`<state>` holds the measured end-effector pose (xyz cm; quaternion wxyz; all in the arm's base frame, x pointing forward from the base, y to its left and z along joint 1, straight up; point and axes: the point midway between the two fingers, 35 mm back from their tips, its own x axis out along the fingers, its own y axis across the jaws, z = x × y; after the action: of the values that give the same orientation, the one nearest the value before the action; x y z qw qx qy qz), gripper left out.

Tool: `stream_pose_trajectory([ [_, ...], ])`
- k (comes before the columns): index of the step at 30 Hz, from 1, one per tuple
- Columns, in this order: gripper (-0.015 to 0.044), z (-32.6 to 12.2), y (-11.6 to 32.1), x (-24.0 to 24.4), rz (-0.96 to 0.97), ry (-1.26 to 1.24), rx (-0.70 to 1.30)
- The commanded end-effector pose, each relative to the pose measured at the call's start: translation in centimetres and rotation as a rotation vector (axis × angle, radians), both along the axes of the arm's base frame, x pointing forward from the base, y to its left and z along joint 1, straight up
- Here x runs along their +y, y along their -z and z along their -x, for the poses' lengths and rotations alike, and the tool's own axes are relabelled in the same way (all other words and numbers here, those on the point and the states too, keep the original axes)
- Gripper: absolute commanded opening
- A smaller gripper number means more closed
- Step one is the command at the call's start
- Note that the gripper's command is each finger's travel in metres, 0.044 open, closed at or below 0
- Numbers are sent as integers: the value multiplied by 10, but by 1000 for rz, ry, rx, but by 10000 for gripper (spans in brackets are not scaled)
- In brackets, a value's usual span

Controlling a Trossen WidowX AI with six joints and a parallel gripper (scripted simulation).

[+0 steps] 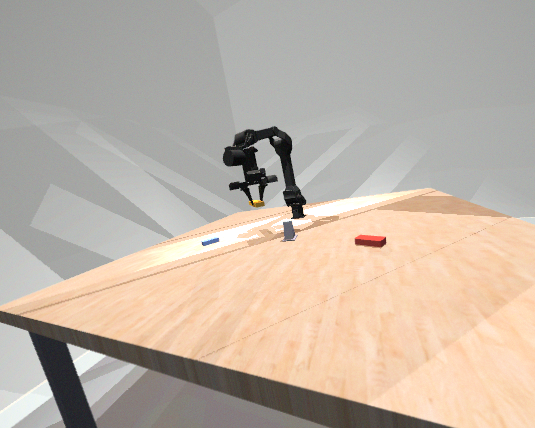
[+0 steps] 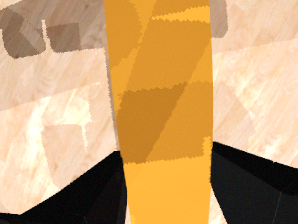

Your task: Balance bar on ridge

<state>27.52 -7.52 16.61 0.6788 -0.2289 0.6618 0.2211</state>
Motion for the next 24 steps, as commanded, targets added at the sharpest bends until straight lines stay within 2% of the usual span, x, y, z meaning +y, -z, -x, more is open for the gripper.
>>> stream_pose_trajectory([
  [1, 0, -9, -1, 6, 2, 37, 2],
  [24, 0, -63, -5, 64, -9, 274, -3],
])
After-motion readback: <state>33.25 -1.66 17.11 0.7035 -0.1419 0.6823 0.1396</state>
